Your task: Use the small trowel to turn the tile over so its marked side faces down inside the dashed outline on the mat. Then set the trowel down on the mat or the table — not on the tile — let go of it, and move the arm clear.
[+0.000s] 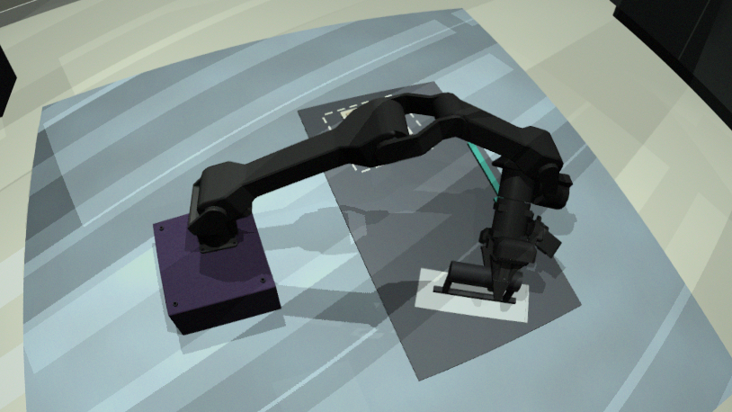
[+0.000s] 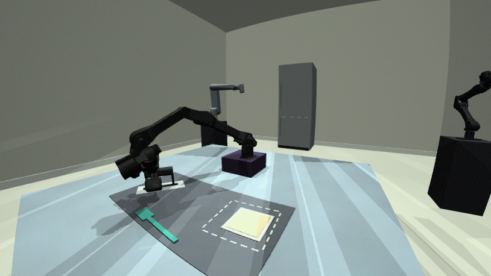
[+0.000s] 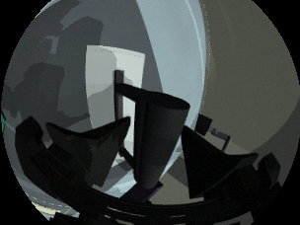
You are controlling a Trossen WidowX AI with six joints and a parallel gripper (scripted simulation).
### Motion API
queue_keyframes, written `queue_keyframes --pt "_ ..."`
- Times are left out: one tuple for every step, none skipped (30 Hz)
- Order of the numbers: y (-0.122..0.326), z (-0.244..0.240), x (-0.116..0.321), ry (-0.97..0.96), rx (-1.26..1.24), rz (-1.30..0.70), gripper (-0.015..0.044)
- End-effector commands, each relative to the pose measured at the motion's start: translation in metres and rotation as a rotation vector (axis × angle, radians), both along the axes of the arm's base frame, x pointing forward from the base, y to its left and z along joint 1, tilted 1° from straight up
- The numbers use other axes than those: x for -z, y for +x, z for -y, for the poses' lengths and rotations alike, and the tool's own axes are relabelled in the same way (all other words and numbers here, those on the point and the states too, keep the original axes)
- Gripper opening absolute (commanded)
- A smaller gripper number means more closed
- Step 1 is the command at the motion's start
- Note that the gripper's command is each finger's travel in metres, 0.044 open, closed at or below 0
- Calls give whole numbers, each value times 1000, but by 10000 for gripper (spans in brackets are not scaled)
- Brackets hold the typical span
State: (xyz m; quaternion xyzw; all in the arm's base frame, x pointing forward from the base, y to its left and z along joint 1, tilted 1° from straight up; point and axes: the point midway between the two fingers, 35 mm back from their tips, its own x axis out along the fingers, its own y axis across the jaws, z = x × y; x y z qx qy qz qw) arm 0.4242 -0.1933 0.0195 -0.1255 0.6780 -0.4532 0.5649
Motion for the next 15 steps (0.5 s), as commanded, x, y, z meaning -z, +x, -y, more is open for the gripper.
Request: queue_keyframes --pt "8 -12 -11 3 -11 19 300" --pt "9 -15 -14 5 -14 21 300" --pt "10 -18 -17 7 -16 23 300" --pt "11 -21 -19 9 -18 25 300" --pt "12 -24 -22 10 -20 26 300" --pt "13 -26 -24 12 -22 27 300" --pt "12 -28 -24 14 -23 22 300" --pt "12 -28 -24 14 -23 20 300" --pt "11 -28 -26 14 -23 20 300" --pt "8 -29 -31 14 -24 19 300" --pt "3 -30 -39 14 -24 18 300" --pt "-4 -32 -49 14 -25 17 300" --pt "-11 -33 -59 14 -25 16 300" --pt "-19 -35 -68 14 -26 14 300" --pt "-27 -37 -77 14 -26 13 300"
